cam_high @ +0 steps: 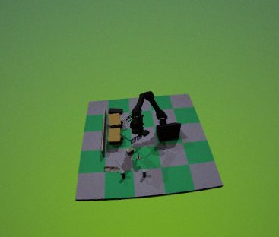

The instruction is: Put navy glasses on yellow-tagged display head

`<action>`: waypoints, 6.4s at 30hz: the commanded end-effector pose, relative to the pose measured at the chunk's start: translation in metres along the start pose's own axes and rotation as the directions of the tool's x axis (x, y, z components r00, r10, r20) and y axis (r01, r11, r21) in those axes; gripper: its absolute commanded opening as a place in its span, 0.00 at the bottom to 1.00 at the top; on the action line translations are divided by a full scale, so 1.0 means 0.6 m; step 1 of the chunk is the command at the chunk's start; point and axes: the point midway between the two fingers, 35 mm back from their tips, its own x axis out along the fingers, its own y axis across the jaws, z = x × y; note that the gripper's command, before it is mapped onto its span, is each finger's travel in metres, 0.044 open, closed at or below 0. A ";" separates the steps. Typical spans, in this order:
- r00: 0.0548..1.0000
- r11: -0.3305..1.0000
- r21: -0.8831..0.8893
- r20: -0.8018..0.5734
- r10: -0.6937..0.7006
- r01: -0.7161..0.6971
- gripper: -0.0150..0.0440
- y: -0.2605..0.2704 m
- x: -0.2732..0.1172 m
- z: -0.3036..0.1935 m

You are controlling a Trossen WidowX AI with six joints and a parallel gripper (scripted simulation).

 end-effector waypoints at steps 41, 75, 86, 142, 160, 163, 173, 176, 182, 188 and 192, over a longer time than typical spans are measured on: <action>0.976 0.841 -0.526 0.215 -0.009 0.124 0.25 -0.232 -0.131 -0.193; 0.933 0.528 -0.774 0.338 -0.123 0.350 0.25 -0.294 -0.135 -0.390; 0.915 0.398 -0.824 0.362 -0.177 0.403 0.25 -0.292 -0.123 -0.447; 0.931 0.304 -0.886 0.294 -0.216 0.350 0.25 -0.295 -0.090 -0.462; 0.971 0.424 -0.877 0.170 -0.169 0.227 0.25 -0.306 -0.062 -0.391; 0.975 0.443 -0.872 0.149 -0.163 0.207 0.25 -0.306 -0.056 -0.379; 0.986 0.501 -0.854 0.076 -0.146 0.140 0.25 -0.302 -0.029 -0.340; 0.988 0.518 -0.847 0.054 -0.142 0.121 0.25 -0.300 -0.020 -0.329; 0.991 0.550 -0.831 0.010 -0.136 0.084 0.25 -0.294 0.000 -0.307; 0.991 0.580 -0.813 -0.034 -0.133 0.050 0.25 -0.286 0.022 -0.287; 0.989 0.600 -0.800 -0.063 -0.132 0.029 0.25 -0.280 0.038 -0.275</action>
